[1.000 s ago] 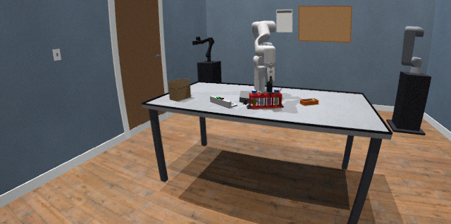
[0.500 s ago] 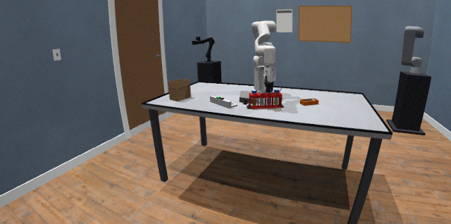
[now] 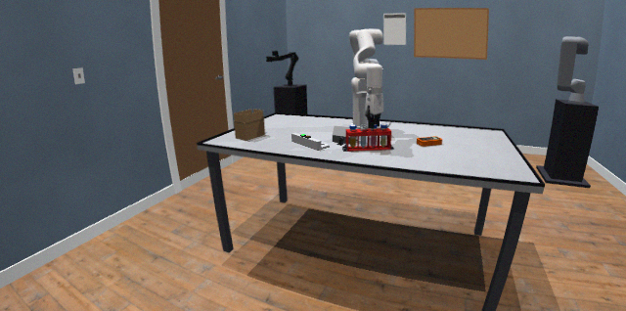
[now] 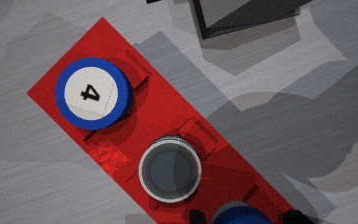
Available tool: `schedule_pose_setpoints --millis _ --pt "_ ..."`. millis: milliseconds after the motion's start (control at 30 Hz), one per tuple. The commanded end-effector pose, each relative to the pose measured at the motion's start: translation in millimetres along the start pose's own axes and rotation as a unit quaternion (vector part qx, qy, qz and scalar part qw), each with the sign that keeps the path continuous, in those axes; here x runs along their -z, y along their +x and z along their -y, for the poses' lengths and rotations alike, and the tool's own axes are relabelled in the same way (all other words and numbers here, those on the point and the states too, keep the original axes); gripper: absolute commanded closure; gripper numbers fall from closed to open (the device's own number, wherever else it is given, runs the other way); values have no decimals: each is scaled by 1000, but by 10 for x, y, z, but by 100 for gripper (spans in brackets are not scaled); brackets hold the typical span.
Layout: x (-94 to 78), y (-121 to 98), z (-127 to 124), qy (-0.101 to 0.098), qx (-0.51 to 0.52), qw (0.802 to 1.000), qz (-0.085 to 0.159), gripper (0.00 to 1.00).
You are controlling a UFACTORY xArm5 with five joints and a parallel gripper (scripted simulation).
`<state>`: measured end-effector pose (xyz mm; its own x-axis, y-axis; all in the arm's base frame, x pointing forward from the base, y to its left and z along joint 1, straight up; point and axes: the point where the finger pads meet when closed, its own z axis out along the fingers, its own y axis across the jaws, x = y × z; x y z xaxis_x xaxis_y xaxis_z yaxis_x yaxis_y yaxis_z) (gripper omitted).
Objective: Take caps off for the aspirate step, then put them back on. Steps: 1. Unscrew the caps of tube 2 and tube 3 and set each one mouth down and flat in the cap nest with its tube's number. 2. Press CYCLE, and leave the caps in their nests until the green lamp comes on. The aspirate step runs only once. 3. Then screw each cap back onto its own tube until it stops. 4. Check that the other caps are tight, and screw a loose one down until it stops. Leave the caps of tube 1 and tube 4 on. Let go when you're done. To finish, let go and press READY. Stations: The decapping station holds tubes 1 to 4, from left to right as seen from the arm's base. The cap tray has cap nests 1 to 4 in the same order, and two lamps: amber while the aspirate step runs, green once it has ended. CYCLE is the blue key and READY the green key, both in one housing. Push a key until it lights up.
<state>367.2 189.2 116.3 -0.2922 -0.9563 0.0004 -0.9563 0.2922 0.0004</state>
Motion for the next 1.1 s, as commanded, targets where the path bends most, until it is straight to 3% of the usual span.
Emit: schedule_pose_setpoints --millis 0,167,300,367,500,800,867,933,1067 --pt "17 -11 10 2 0 1000 2 54" --pt "21 -11 10 2 152 988 1 54" --pt "21 -11 10 2 192 981 1 54" --pt "21 -11 10 2 283 959 1 54" --pt "21 -11 10 2 368 930 1 54" --pt "21 -11 10 2 567 824 0 54" --pt "21 -11 10 2 567 824 0 54" --pt "21 -11 10 2 642 767 0 54" --pt "21 -11 10 2 707 707 0 54"
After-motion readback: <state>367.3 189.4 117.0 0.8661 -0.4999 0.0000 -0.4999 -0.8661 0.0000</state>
